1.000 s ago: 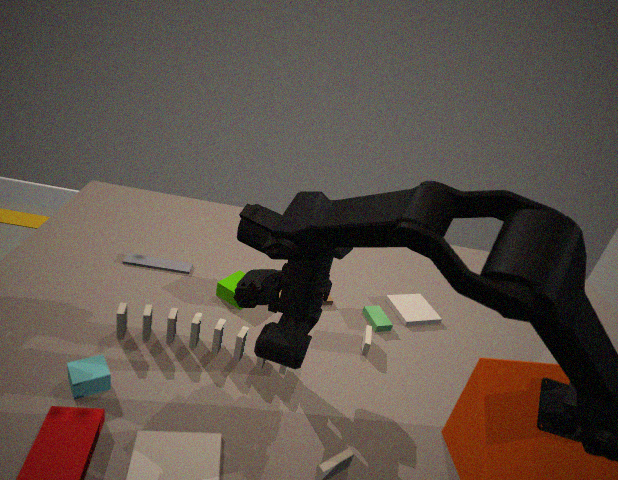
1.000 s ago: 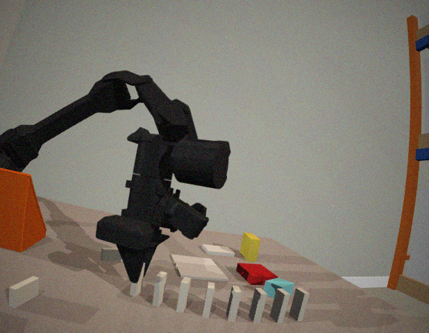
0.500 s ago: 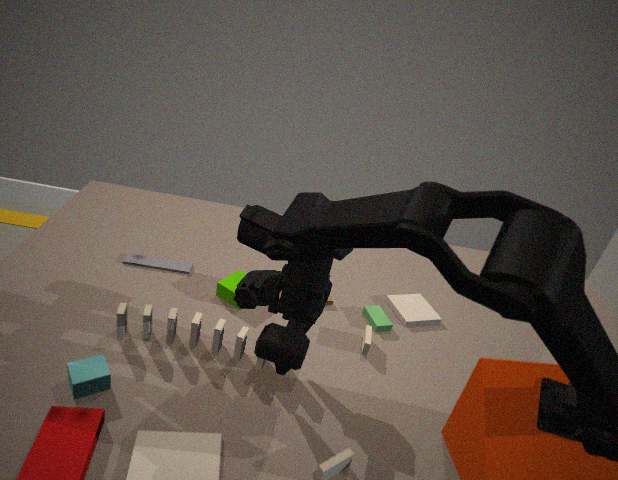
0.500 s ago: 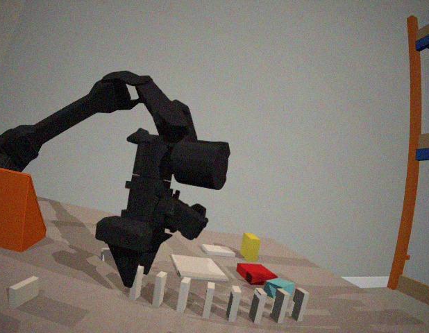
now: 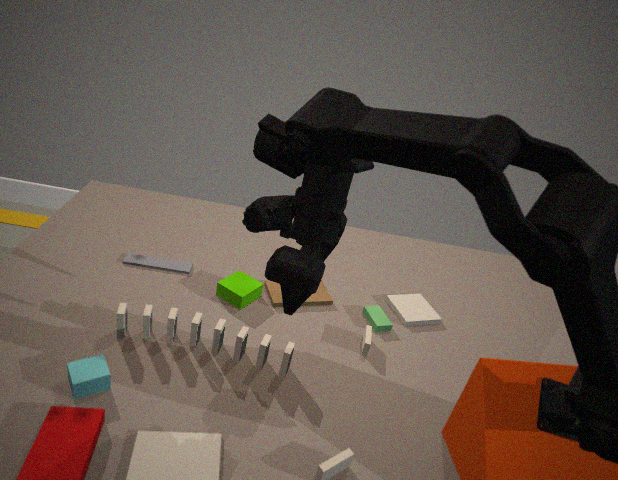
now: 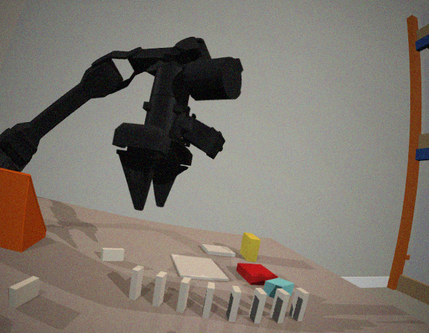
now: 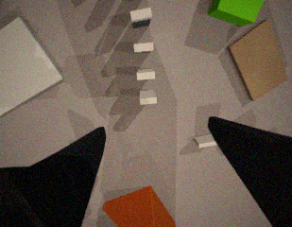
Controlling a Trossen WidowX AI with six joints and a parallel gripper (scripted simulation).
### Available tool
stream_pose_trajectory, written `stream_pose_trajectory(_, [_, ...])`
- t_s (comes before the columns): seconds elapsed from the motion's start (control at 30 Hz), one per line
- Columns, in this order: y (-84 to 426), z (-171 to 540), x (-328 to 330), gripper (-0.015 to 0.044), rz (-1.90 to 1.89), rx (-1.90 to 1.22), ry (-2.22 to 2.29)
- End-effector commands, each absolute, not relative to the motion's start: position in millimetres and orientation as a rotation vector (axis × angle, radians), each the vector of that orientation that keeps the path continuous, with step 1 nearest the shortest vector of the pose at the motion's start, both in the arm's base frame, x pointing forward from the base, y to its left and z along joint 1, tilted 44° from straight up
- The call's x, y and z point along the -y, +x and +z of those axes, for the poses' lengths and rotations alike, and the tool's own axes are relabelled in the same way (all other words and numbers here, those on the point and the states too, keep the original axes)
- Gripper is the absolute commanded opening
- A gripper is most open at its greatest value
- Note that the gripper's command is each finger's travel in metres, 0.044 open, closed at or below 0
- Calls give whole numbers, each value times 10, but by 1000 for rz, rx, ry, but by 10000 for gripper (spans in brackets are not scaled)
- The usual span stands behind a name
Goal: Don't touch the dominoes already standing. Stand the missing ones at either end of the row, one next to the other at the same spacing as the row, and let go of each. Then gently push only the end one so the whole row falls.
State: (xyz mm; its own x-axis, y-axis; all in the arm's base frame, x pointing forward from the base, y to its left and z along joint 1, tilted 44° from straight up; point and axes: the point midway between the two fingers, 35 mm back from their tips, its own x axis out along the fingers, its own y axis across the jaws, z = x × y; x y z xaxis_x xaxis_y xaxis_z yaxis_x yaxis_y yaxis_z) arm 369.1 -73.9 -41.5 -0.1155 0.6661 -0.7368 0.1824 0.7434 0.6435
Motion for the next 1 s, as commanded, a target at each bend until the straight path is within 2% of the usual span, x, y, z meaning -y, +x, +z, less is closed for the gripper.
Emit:
stream_pose_trajectory(0.0, [3666,-252,846,440,482,-1681,674])
stream_pose_trajectory(0.3, [3579,-342,895,440,576,-1639,586])
stream_pose_trajectory(0.73, [2646,-1021,1110,440,1312,-1093,-220])
stream_pose_trajectory(0.97, [2235,-1222,1067,440,1550,-779,-550])
